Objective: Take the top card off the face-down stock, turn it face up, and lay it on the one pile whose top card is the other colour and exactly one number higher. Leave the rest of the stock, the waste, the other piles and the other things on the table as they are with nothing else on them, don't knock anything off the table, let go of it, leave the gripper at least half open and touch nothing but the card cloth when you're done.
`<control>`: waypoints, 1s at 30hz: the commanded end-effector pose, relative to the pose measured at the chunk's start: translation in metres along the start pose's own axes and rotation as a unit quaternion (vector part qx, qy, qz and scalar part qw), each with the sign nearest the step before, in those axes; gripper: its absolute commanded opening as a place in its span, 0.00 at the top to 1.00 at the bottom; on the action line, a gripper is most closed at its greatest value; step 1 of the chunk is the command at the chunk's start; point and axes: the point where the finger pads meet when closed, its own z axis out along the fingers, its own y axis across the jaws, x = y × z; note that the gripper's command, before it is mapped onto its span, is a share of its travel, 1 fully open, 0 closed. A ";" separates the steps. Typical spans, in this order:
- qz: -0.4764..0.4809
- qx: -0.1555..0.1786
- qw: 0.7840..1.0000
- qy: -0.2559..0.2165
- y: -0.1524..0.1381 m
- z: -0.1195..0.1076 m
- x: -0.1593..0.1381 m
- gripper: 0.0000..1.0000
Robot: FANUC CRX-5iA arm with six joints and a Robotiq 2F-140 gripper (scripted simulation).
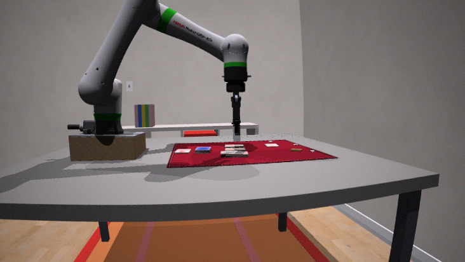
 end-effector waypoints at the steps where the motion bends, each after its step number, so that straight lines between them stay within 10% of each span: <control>1: 0.000 0.000 1.000 0.000 0.000 -0.012 0.000 0.50; 20: 0.000 0.000 1.000 0.000 0.000 -0.051 0.000 0.50; 21: 0.000 0.000 1.000 0.000 0.000 -0.051 0.000 0.00; 30: 0.000 0.000 1.000 0.000 0.000 -0.051 0.000 0.00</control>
